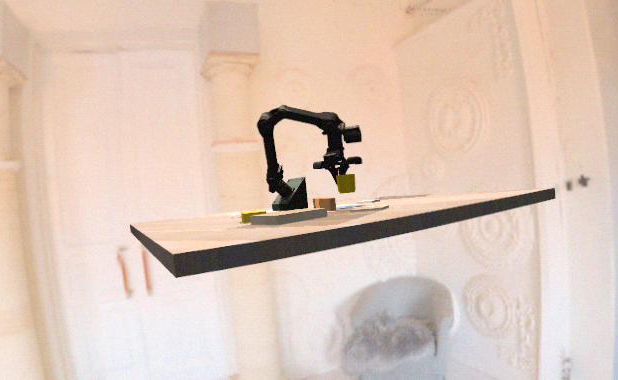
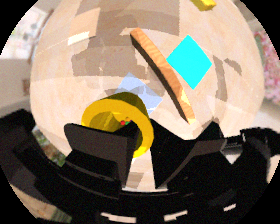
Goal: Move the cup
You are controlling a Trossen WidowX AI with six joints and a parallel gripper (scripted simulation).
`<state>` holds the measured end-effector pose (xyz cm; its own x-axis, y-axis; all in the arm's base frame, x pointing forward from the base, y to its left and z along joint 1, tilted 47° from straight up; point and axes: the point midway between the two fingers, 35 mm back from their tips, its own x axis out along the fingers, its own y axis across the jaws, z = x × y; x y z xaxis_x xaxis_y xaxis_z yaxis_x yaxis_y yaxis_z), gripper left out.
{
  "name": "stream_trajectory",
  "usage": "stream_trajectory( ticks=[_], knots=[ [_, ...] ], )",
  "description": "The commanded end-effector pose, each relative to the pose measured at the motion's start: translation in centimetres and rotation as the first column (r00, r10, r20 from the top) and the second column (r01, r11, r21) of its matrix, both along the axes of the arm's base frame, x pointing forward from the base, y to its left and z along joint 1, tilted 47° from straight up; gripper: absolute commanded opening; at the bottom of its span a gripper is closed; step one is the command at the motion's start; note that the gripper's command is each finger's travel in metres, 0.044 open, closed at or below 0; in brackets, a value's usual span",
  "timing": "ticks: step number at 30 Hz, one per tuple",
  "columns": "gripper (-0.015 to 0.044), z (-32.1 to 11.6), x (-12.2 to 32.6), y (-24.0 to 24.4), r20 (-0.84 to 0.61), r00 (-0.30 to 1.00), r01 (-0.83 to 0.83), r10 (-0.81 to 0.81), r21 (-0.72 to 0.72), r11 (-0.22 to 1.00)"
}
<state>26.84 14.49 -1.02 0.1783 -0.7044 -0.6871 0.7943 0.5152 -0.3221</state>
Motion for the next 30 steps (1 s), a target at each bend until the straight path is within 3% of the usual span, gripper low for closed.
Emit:
stream_trajectory(
  ticks=[1,30],
  knots=[
    [0.0000,1.0,-0.2,1.0,0.002,1.000,0.004,-0.004,0.004,1.000],
    [0.0000,2.0,-0.5,0.3,0.002,1.000,0.000,0.000,0.001,1.000]
  ],
)
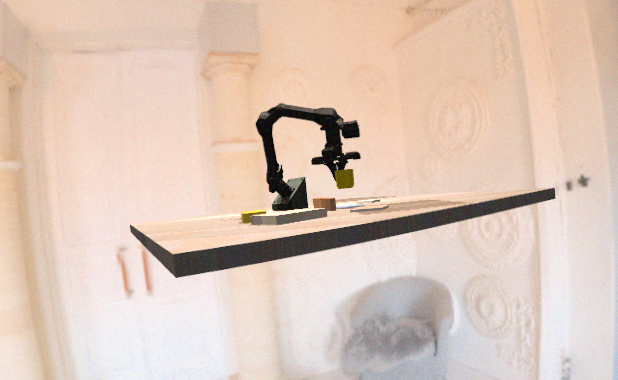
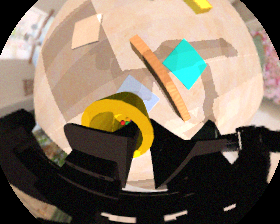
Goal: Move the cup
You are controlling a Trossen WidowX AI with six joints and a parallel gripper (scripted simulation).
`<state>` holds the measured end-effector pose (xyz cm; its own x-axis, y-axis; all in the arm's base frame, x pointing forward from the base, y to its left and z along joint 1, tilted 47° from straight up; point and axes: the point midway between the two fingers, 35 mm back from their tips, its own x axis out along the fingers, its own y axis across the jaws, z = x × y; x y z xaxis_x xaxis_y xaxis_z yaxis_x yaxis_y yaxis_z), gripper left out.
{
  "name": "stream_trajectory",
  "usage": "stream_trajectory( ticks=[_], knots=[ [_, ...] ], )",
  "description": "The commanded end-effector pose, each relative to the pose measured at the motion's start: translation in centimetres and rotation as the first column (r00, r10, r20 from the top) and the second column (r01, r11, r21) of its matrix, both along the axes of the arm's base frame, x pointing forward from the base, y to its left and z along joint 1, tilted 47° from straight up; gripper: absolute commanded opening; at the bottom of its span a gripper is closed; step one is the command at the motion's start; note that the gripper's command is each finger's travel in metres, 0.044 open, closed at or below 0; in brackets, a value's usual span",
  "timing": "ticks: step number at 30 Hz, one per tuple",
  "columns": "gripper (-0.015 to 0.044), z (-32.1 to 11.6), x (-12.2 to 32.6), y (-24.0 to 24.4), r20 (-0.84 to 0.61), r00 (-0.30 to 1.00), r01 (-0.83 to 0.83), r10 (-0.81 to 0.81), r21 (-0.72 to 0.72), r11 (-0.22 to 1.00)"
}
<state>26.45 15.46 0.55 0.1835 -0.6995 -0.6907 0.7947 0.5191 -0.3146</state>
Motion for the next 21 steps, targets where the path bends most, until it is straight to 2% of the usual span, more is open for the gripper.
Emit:
stream_trajectory(
  ticks=[1,21],
  knots=[
    [0.0000,0.6,-0.1,-0.8,-0.003,1.000,0.003,-0.003,-0.005,1.000],
    [0.0000,3.6,-0.8,-3.4,-0.004,1.000,0.006,-0.006,-0.006,1.000]
  ],
)
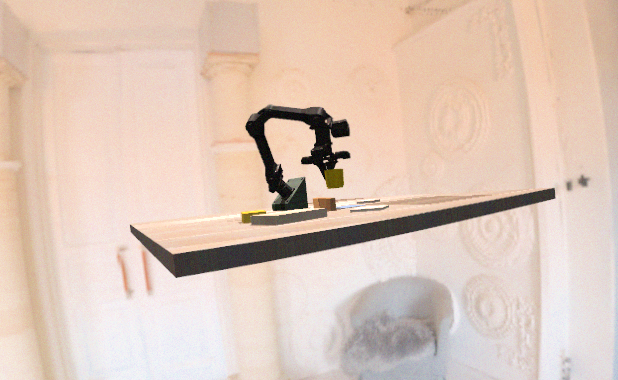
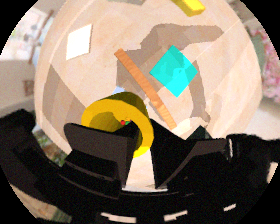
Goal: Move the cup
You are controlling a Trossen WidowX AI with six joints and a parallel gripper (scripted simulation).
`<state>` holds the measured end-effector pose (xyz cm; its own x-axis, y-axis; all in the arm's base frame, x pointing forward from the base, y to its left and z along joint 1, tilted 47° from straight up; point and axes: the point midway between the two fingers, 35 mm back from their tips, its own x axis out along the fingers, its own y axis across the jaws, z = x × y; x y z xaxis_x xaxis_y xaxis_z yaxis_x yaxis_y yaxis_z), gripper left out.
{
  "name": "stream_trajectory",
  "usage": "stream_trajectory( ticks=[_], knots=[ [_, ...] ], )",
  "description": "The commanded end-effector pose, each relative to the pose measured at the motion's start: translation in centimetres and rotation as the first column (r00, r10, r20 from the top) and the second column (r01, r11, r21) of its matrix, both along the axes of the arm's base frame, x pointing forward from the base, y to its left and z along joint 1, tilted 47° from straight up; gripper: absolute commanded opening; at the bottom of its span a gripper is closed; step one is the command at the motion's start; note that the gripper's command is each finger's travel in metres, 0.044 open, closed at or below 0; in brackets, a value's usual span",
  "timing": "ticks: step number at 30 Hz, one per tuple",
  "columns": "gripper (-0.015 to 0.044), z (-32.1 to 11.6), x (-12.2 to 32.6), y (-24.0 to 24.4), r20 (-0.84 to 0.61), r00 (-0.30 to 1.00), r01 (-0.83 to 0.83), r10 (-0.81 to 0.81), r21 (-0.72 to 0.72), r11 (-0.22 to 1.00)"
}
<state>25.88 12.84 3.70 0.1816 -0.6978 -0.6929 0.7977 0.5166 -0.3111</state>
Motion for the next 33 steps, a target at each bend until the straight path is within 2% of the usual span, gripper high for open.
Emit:
stream_trajectory(
  ticks=[1,33],
  knots=[
    [0.0000,0.6,-0.2,-0.9,-0.006,1.000,0.001,-0.001,-0.010,1.000],
    [0.0000,5.3,-1.2,-5.3,-0.008,1.000,0.002,-0.002,-0.012,1.000]
  ],
)
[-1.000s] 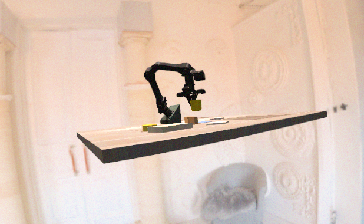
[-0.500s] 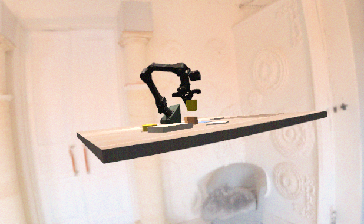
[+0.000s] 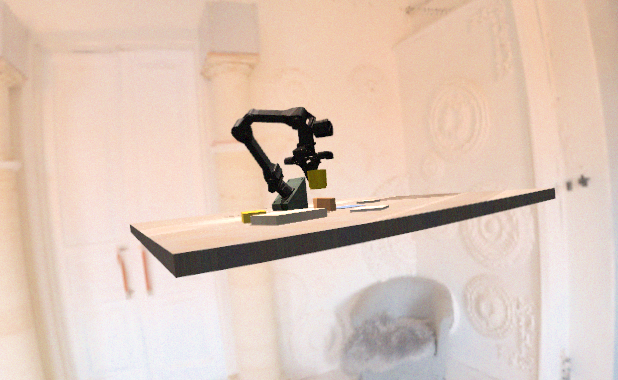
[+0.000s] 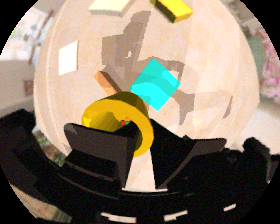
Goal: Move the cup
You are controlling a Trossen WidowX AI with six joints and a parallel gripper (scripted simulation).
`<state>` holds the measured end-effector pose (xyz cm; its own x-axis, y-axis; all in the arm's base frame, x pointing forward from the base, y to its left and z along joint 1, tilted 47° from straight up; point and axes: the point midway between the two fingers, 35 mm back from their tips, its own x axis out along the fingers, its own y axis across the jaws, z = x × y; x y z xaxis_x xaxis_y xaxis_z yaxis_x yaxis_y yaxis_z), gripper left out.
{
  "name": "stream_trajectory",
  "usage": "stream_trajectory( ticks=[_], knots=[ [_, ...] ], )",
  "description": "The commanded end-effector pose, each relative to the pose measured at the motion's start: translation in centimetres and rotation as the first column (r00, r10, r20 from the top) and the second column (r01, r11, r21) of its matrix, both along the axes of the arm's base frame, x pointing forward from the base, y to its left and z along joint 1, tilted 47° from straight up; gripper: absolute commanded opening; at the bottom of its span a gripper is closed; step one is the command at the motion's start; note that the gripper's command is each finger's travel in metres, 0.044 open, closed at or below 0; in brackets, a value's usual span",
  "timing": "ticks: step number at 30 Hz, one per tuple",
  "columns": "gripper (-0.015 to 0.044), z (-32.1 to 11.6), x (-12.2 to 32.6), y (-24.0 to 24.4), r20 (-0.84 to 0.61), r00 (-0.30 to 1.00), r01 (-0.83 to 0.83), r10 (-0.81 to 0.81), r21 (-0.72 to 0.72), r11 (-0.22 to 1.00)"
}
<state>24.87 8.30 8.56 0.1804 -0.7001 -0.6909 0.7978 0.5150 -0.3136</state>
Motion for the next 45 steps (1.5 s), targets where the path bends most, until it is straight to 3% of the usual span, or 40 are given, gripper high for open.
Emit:
stream_trajectory(
  ticks=[1,33,45],
  knots=[
    [0.0000,0.5,-0.3,-0.9,-0.007,1.000,0.001,-0.001,-0.009,1.000],
    [0.0000,4.6,-1.6,-5.6,-0.008,1.000,0.001,-0.001,-0.012,1.000],
    [0.0000,3.8,-1.4,-6.4,-0.007,1.000,0.001,-0.001,-0.011,1.000]
  ],
)
